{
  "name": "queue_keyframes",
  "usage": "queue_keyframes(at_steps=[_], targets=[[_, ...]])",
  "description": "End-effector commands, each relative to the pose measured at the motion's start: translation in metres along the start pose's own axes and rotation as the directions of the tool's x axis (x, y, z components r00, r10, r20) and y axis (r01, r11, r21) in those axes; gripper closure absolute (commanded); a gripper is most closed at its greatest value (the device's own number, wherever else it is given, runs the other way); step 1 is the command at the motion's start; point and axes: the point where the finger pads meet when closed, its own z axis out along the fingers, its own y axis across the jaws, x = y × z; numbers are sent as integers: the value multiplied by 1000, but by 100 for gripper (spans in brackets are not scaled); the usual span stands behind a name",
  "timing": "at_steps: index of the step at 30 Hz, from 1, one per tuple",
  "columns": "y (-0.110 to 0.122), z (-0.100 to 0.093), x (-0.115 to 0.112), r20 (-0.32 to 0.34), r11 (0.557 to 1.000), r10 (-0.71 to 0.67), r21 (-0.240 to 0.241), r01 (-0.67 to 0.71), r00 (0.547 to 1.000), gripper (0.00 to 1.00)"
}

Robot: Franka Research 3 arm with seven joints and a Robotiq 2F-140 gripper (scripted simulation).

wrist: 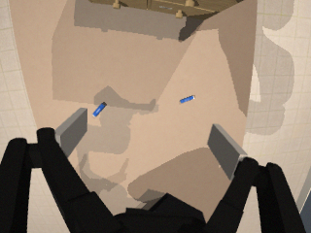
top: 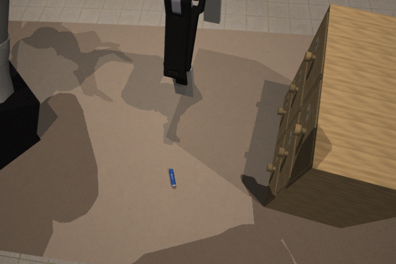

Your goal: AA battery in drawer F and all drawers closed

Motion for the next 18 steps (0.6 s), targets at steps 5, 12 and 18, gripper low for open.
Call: queue_keyframes(at_steps=[5, 12, 18], targets=[[-13, 0, 0, 0, 1000, 0, 0, 0, 1000, 0], [-47, 0, 0, 1, 1000, 0, 1, 0, 1000, 0], [-102, 0, -1, 3, 1000, -1, 2, 1, 1000, 0]])
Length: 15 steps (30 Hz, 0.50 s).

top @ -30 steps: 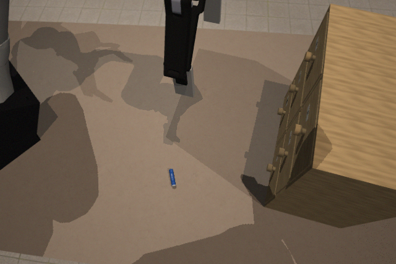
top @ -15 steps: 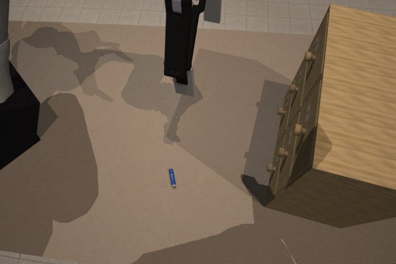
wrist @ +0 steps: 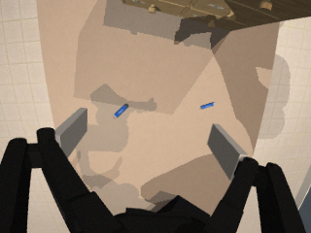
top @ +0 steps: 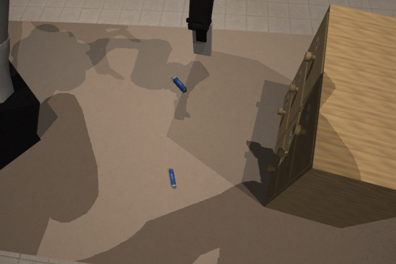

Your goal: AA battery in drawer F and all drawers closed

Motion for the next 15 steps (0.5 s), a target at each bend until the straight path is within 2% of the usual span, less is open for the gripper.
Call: queue_keyframes(at_steps=[1, 6, 15], targets=[[-35, 1, 2, 2, 998, 60, 8, -60, 998, 0], [-68, 0, 3, 3, 998, 60, 8, -60, 998, 0], [-77, 0, 4, 3, 998, 60, 8, -60, 998, 0]])
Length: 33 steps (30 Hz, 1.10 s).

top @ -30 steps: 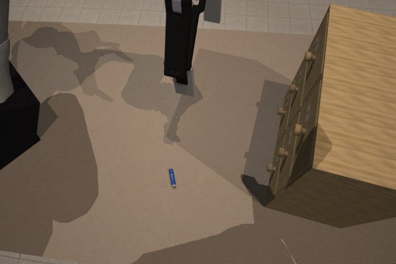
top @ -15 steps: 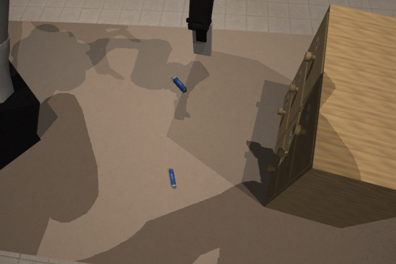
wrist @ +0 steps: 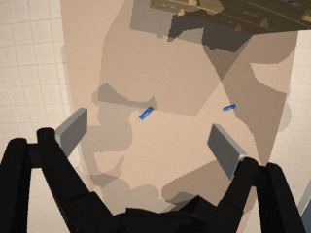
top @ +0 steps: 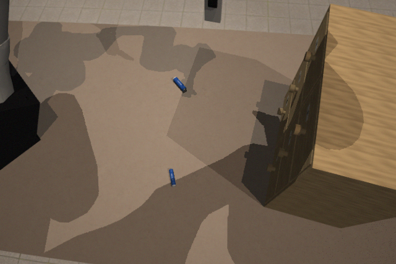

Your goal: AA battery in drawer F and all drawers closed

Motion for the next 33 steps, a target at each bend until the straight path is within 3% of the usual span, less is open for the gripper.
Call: queue_keyframes(at_steps=[1, 10, 15, 25, 27, 33], targets=[[-3, -1, 2, -4, 999, 44, 5, -44, 999, 0], [-3, 1, 4, -25, 999, 44, 5, -44, 999, 0], [-3, 5, 8, -73, 999, 44, 5, -44, 996, 0], [-2, 24, 28, -265, 999, 43, 5, -44, 963, 0], [-2, 24, 28, -265, 999, 43, 5, -44, 963, 0], [-1, 39, 43, -410, 999, 42, 5, -44, 911, 0]])
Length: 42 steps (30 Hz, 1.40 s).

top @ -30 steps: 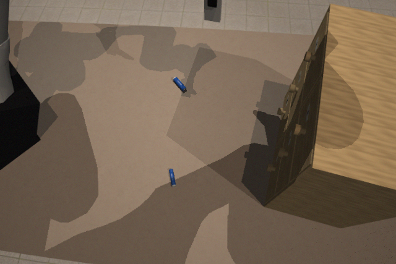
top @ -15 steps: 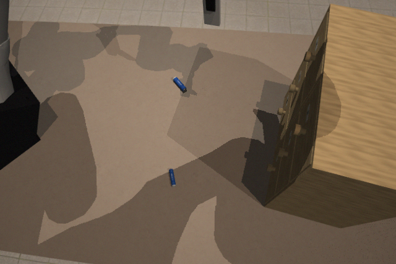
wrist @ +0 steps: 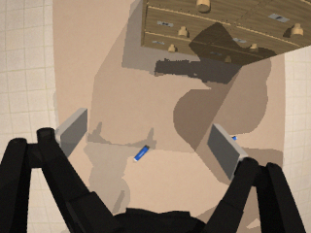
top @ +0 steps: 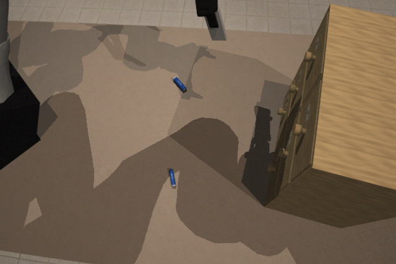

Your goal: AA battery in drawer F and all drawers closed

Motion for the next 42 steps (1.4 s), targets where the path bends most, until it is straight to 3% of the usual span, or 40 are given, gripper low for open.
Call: queue_keyframes(at_steps=[1, 9, 11, 23, 42], targets=[[-4, 8, 30, -175, 1000, 15, 11, -13, 984, 0], [-5, 32, 44, -368, 1000, 16, 11, -13, 930, 0], [-5, 32, 44, -368, 1000, 16, 11, -13, 930, 0], [-5, 60, 60, -575, 1000, 18, 11, -14, 818, 0], [-5, 78, 70, -693, 1000, 18, 11, -14, 721, 0]])
